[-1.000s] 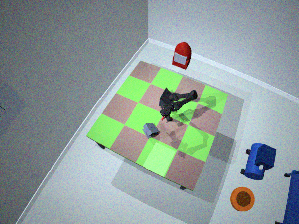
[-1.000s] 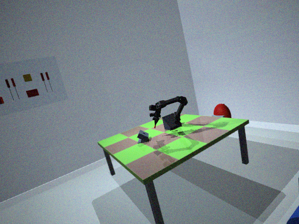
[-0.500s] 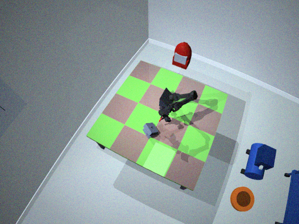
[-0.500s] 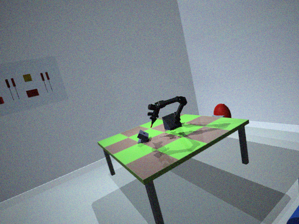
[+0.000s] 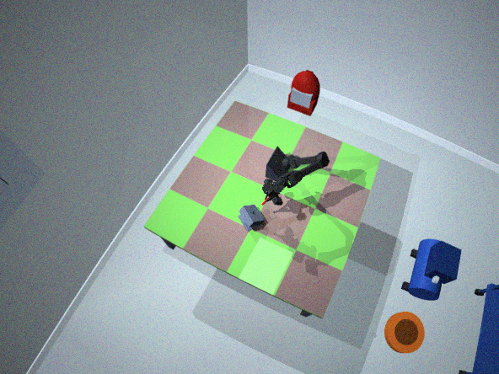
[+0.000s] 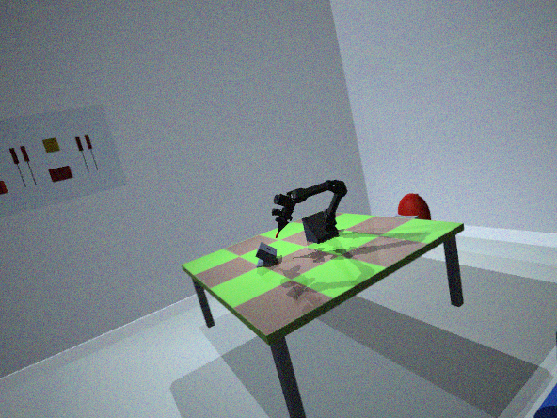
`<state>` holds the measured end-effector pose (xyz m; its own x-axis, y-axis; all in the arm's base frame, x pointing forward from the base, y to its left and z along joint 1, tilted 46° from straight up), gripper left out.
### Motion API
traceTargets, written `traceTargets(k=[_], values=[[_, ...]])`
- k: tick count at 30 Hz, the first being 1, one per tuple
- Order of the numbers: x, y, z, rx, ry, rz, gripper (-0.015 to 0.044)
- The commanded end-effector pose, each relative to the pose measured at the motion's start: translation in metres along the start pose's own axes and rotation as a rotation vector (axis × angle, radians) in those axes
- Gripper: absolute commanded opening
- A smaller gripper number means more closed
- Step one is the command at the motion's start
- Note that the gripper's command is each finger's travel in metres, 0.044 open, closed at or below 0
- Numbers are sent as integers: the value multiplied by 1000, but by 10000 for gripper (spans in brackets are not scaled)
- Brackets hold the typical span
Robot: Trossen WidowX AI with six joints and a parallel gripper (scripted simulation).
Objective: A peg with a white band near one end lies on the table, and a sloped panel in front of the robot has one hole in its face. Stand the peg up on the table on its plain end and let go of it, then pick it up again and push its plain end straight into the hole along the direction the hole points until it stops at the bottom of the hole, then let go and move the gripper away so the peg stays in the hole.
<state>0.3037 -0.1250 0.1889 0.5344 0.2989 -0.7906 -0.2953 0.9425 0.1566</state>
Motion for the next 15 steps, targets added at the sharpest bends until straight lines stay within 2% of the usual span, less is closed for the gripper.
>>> traceTargets(k=[1, 15], values=[[7, -2, 1, 3, 0, -9, 0], [34, -6, 4, 10, -15, -27, 0]])
Point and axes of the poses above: the point midway between the two fingers, 35 mm back from their tips, its own x axis out along the fingers, its own z axis across the jaws, y = z × x, the point moved 9 cm from there along -x, back along the fingers, and after that the axes turned 11 degrees about x, right-handed, at the moved point
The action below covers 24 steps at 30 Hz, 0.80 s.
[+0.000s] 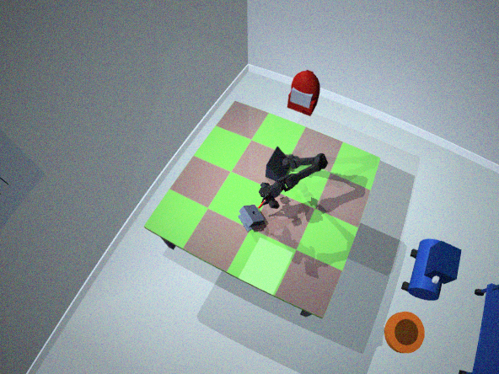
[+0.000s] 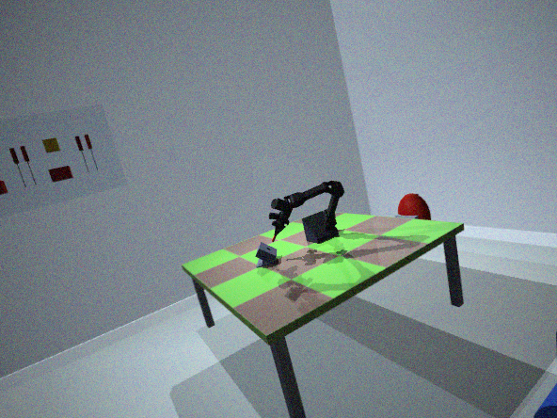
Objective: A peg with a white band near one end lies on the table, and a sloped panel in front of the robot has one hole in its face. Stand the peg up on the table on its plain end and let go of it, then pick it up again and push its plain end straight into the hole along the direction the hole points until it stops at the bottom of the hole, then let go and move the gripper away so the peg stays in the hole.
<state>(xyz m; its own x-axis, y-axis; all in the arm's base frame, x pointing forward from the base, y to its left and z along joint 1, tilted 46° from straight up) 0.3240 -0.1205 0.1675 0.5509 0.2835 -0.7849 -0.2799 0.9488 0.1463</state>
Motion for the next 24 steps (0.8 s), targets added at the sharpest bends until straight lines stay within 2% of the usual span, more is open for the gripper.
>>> traceTargets(k=[1, 24], values=[[7, -1, 0, 4, -2, -10, 0], [34, -1, 1, 2, -12, -18, 0]])
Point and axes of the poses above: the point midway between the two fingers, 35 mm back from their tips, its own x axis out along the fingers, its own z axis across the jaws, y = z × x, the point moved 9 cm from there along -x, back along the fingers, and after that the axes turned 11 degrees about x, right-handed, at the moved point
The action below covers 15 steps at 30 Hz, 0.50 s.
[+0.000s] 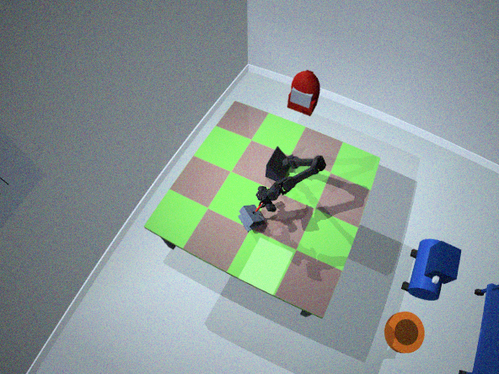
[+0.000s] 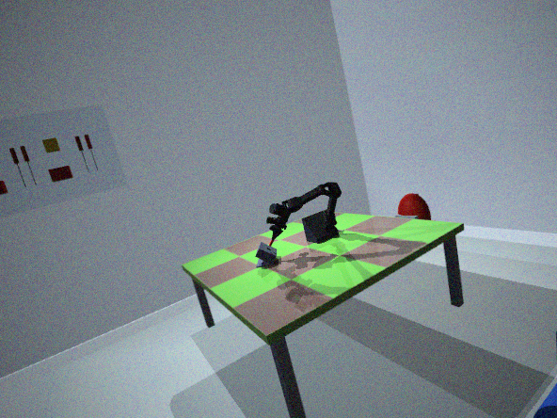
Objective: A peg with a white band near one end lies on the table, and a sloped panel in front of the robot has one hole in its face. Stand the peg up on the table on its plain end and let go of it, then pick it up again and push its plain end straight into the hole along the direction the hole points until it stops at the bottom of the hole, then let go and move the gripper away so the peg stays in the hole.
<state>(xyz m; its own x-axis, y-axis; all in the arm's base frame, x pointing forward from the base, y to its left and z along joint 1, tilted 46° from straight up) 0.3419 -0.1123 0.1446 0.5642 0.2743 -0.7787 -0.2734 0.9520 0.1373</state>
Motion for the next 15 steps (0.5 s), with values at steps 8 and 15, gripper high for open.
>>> traceTargets(k=[8, 15], values=[[12, 0, 0, 1, 1, -4, 0], [10, 0, 0, 0, 0, 0, 0]])
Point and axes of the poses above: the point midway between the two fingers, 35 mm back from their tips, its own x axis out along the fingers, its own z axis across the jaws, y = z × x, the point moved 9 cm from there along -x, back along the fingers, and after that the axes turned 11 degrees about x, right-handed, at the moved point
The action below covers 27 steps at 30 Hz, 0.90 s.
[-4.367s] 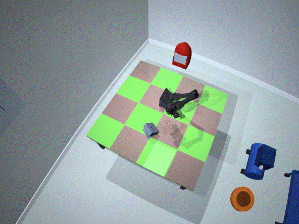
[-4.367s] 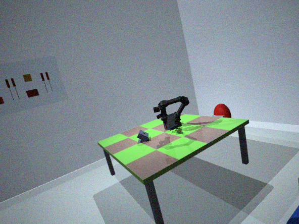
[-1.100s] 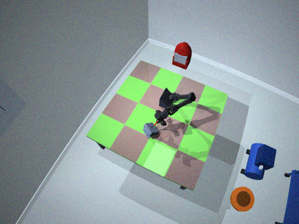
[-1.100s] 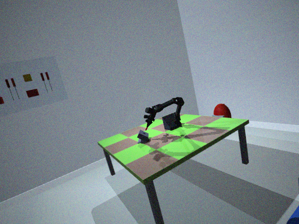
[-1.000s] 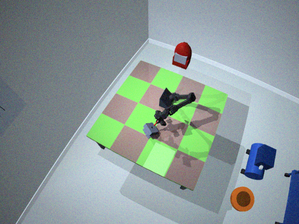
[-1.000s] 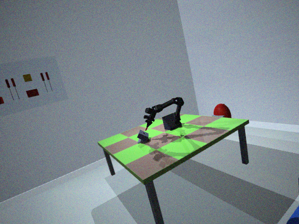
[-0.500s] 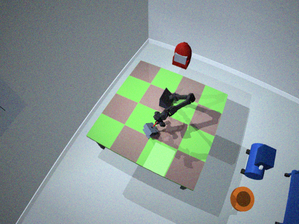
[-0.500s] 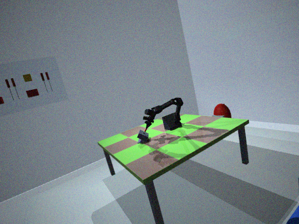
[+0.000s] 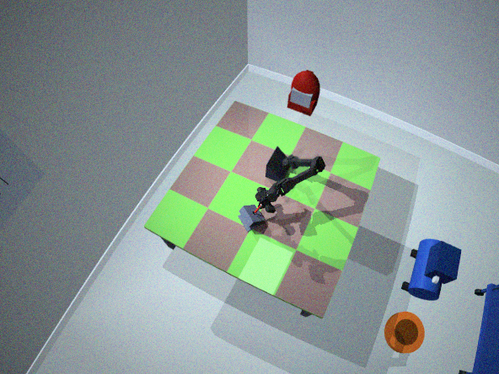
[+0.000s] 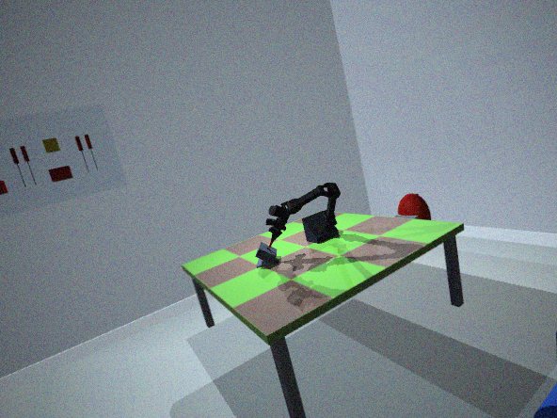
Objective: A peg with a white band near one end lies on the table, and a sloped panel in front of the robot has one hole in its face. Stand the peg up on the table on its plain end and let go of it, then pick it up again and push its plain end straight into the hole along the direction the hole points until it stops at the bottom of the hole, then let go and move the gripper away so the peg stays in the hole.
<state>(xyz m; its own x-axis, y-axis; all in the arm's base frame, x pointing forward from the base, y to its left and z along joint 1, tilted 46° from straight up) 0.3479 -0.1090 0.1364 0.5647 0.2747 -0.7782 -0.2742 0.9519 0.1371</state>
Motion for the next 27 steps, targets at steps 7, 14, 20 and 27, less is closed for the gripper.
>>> traceTargets(k=[7, 14, 20, 27], values=[[-1, 0, 0, 1, 1, 0, 0], [1, -2, -1, 1, 1, 0, 0], [3, -3, 0, 1, 1, 0, 0], [6, -3, 1, 1, 0, 0, 0]])
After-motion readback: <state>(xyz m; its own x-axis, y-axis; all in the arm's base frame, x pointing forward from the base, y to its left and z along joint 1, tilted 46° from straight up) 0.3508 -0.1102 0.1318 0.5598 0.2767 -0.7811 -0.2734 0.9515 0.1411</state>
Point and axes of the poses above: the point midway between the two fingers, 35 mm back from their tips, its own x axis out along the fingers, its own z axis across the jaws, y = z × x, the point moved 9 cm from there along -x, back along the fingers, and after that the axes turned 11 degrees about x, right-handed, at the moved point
